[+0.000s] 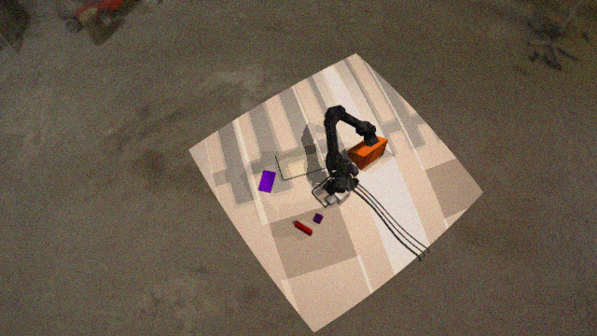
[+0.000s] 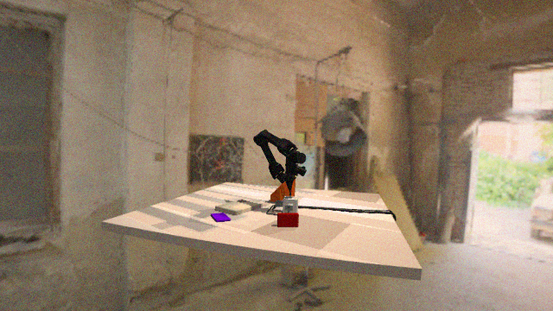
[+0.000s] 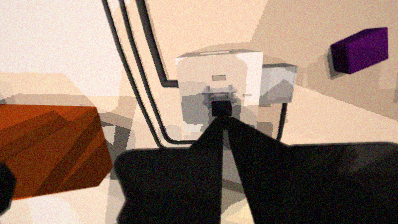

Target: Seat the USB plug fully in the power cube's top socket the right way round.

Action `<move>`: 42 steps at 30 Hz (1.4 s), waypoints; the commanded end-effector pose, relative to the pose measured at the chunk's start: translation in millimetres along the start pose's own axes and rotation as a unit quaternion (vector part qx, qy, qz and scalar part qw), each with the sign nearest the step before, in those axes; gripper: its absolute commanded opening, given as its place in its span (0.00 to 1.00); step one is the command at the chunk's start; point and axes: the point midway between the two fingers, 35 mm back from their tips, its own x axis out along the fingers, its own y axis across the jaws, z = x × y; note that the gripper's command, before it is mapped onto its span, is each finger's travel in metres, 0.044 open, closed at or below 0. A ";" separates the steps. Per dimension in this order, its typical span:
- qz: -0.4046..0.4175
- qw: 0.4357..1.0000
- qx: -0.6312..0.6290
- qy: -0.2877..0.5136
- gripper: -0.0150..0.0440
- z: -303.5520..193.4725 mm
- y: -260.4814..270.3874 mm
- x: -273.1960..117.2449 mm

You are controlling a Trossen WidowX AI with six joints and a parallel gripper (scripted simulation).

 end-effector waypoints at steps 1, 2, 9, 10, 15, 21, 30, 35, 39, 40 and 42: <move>0.000 1.000 0.002 -0.002 0.25 0.8 -0.2 -4.5; 0.000 1.000 0.002 -0.002 0.25 0.8 -0.2 -5.2; 0.000 1.000 0.002 -0.003 0.25 0.8 -0.2 -9.9; 0.000 1.000 0.002 -0.003 0.25 0.8 -0.2 -10.5; 0.000 1.000 0.002 -0.003 0.25 0.9 -0.2 -13.9; 0.000 1.000 0.002 -0.003 0.25 0.9 -0.2 -17.9; 0.000 1.000 0.009 -0.002 0.25 0.5 -0.1 -19.4; 0.000 0.999 0.054 -0.001 0.25 0.3 -0.1 -18.4; 0.000 0.994 0.110 -0.001 0.25 0.2 -0.1 -18.1; 0.000 0.992 0.123 -0.001 0.25 0.2 -0.1 -18.0; 0.000 0.989 0.150 -0.001 0.25 0.2 -0.1 -18.0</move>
